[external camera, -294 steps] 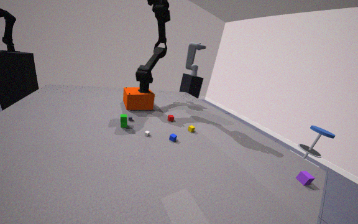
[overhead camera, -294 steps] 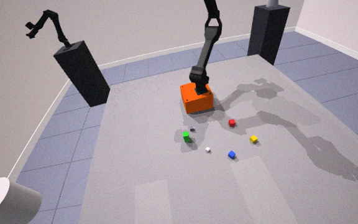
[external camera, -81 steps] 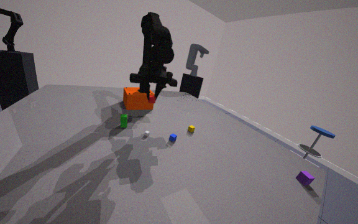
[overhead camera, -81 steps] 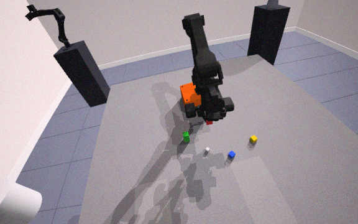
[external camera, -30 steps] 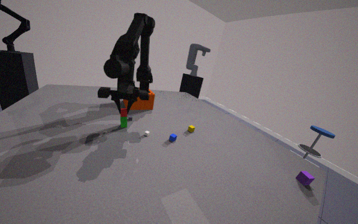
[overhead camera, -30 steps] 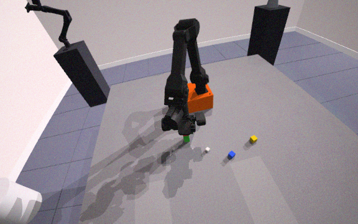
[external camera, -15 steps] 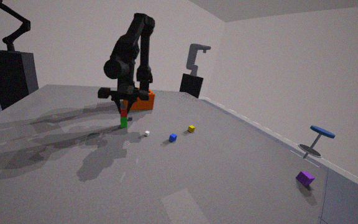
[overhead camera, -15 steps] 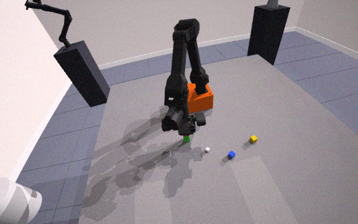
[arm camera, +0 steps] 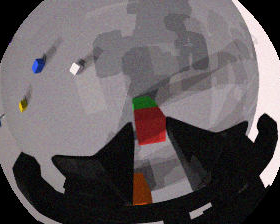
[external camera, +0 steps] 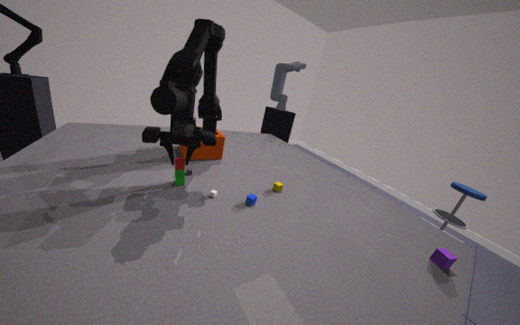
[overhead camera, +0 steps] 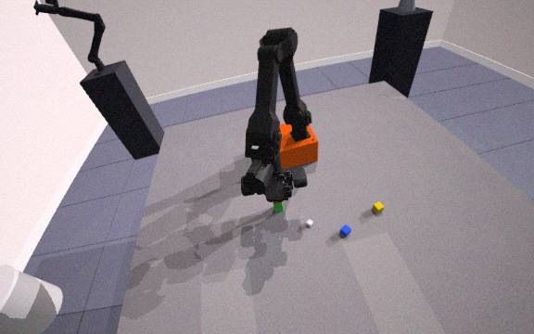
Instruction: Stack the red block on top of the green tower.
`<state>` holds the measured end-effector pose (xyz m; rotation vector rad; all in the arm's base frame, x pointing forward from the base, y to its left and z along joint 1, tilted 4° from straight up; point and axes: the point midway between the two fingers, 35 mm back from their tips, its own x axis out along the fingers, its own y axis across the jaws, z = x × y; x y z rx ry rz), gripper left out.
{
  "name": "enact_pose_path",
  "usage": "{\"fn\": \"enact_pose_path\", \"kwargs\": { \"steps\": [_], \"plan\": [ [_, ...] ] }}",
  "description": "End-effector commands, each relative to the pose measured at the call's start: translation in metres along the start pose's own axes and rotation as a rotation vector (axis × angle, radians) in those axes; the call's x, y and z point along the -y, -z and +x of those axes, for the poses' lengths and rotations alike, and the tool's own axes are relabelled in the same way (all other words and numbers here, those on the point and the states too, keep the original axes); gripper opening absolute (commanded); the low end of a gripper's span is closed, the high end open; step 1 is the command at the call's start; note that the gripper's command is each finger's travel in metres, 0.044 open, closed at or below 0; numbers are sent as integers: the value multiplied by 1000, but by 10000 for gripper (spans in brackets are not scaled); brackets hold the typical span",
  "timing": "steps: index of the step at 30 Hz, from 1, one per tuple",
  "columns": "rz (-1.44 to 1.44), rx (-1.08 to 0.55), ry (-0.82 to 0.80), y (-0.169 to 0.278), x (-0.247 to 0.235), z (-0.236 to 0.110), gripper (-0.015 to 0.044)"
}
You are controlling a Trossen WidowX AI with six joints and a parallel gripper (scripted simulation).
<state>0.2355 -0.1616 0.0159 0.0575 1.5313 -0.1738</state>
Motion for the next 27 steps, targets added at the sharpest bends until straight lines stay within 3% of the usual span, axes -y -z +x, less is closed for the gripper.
{"fn": "enact_pose_path", "kwargs": {
  "steps": [1,9,27],
  "plan": [
    [0,0,1,0,0,0,236],
    [0,0,1,0,0,0,440],
    [0,0,1,0,0,0,440]
  ]
}}
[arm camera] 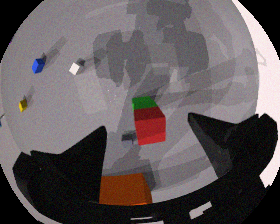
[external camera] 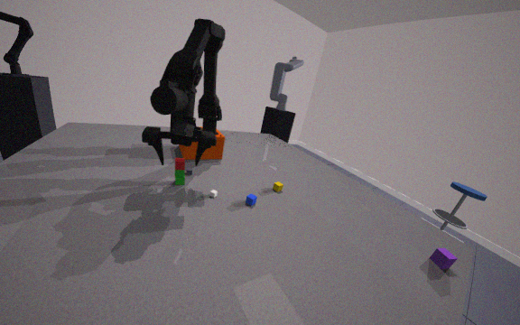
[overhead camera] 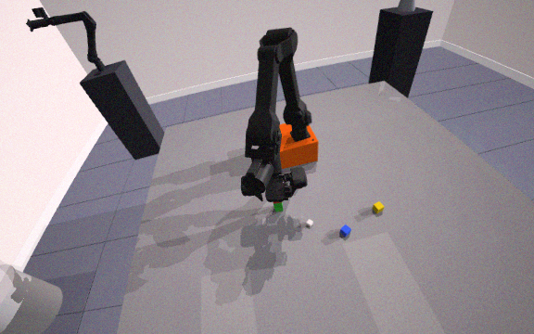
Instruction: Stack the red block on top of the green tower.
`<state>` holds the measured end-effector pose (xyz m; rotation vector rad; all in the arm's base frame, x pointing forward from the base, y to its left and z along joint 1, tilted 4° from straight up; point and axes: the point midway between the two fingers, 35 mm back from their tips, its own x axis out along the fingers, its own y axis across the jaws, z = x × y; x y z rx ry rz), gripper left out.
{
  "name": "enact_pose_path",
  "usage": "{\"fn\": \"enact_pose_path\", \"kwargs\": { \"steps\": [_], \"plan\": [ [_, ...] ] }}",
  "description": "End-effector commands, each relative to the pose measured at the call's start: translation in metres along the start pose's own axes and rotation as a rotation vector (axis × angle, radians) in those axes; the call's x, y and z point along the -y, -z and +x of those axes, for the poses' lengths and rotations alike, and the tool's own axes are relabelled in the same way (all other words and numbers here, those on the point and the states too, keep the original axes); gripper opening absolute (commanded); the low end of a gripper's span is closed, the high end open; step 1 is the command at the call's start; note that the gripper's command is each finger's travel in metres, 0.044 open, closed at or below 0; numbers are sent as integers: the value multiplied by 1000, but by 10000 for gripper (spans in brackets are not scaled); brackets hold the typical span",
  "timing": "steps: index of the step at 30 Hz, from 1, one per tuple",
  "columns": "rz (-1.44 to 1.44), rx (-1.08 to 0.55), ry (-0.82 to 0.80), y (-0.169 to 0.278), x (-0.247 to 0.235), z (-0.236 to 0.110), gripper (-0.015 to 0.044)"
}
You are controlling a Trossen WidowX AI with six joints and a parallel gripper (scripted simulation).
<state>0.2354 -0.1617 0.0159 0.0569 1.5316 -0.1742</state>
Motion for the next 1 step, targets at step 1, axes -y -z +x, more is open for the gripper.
{"fn": "enact_pose_path", "kwargs": {
  "steps": [1],
  "plan": [
    [0,0,0,0,0,0,440]
  ]
}}
